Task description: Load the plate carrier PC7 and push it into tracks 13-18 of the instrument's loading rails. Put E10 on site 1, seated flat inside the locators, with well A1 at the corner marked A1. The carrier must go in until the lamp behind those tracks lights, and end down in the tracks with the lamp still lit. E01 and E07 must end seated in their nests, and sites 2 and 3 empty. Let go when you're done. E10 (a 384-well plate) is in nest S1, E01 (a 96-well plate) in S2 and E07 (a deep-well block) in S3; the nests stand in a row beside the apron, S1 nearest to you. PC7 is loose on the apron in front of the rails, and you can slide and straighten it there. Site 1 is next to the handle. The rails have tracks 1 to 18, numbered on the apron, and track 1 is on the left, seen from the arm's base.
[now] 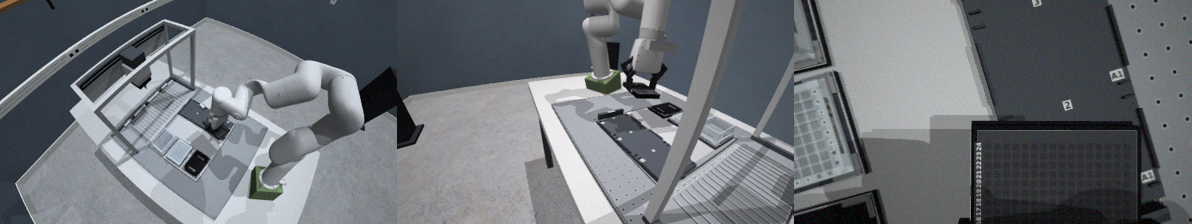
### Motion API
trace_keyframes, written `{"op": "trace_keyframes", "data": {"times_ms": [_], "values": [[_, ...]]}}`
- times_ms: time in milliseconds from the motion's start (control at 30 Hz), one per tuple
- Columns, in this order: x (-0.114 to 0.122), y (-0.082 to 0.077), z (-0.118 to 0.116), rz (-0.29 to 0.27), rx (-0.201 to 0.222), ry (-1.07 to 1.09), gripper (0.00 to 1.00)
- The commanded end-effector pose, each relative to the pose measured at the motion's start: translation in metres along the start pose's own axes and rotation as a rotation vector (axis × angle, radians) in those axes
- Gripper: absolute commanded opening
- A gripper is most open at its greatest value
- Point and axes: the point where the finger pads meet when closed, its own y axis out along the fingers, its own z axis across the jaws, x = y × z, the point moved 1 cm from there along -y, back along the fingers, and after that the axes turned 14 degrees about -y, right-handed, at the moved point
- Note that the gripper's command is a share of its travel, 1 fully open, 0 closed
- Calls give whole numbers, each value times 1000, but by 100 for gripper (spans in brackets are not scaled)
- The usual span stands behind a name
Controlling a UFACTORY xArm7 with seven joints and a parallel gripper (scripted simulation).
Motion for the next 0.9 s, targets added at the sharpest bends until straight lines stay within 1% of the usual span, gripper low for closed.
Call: {"op": "trace_keyframes", "data": {"times_ms": [0,33,100,333,533,600,667,867], "values": [[-6,0,31,22,-56,-223,0],[-6,1,36,23,-56,-256,0],[-6,1,36,23,-56,-256,0],[-10,3,70,24,-55,-260,0],[-10,3,70,24,-55,-260,0],[-10,3,70,25,-55,-327,0],[-10,3,70,25,-55,-327,0],[-10,3,70,31,-52,-527,0]]}}
